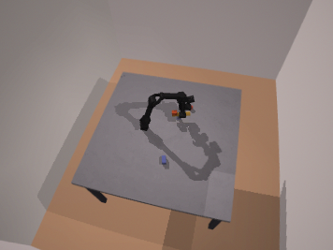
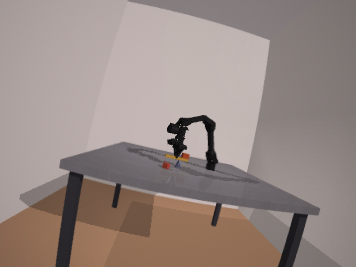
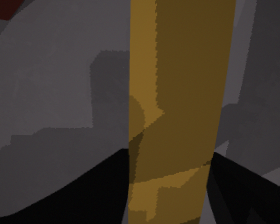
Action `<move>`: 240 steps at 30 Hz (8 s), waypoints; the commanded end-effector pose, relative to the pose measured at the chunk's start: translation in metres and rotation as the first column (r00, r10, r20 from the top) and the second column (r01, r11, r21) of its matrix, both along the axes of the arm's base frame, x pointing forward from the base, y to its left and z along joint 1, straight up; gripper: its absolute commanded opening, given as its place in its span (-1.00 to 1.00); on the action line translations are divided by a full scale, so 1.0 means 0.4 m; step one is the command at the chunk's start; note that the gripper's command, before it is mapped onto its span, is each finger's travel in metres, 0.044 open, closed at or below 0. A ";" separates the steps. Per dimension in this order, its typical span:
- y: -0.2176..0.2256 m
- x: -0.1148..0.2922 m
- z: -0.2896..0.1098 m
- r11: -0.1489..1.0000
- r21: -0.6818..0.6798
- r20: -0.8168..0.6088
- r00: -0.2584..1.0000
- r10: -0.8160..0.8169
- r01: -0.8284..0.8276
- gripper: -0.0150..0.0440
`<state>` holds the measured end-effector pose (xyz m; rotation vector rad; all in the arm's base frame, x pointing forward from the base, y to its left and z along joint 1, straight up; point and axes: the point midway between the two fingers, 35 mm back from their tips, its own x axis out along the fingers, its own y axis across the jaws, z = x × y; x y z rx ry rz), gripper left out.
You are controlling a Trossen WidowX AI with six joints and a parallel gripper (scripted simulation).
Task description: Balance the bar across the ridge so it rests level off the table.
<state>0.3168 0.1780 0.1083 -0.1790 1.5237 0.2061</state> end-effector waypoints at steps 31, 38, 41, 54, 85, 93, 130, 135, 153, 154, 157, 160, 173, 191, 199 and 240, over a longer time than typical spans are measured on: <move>-0.001 -0.001 -0.010 1.000 -0.003 -0.002 1.000 -0.004 0.004 -0.49; -0.001 -0.001 -0.011 1.000 -0.003 -0.002 1.000 -0.004 0.004 -0.49; -0.001 -0.001 -0.012 1.000 -0.003 -0.002 1.000 -0.004 0.004 -0.49; -0.001 -0.001 -0.015 1.000 -0.003 -0.002 1.000 -0.004 0.004 -0.49; -0.002 -0.002 -0.021 1.000 -0.003 -0.002 1.000 -0.004 0.004 -0.49; -0.002 -0.002 -0.023 1.000 -0.003 -0.002 1.000 -0.004 0.004 -0.49; -0.002 -0.001 -0.031 1.000 -0.003 -0.002 1.000 -0.004 0.004 -0.49; -0.002 -0.001 -0.032 1.000 -0.003 -0.002 1.000 -0.004 0.004 -0.49; -0.002 0.000 -0.025 1.000 -0.003 -0.002 1.000 -0.004 0.004 -0.49; -0.002 0.000 -0.023 1.000 -0.003 -0.002 1.000 -0.004 0.004 -0.49; -0.002 0.000 -0.023 1.000 -0.003 -0.002 1.000 -0.004 0.004 -0.49; -0.001 0.000 -0.023 1.000 -0.003 -0.002 1.000 -0.004 0.004 -0.49; -0.001 0.001 -0.021 1.000 0.000 0.002 1.000 -0.001 0.001 -0.49; -0.001 0.001 -0.021 1.000 0.000 0.002 1.000 -0.001 0.001 -0.49; -0.001 0.001 -0.021 1.000 0.000 0.002 1.000 -0.001 0.001 0.04; -0.001 0.001 -0.021 1.000 0.000 0.002 1.000 -0.001 0.001 0.09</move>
